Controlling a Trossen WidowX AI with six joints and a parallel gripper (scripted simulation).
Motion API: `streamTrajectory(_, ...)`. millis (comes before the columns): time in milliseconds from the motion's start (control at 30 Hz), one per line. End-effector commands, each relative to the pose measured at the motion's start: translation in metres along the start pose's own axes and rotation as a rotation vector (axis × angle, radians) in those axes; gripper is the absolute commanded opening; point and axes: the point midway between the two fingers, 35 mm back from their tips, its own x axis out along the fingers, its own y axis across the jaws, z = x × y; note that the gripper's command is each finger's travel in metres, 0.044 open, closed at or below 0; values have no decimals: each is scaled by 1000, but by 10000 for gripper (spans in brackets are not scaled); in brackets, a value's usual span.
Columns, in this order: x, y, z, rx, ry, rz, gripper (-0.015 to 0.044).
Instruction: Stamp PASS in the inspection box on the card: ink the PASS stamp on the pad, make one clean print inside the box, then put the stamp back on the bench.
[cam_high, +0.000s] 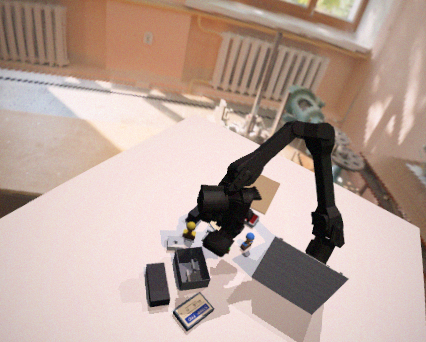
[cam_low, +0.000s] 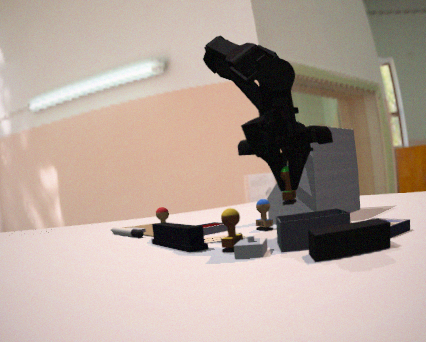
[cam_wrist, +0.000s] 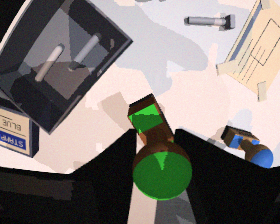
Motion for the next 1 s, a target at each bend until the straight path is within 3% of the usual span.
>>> streamTrajectory(0, -4, 1, 1, 8, -3, 8, 0)
streamTrajectory(500, -11, -3, 2, 7, -2, 11, 0)
streamTrajectory(967, -18, -84, 30, 0, -6, 37, 0)
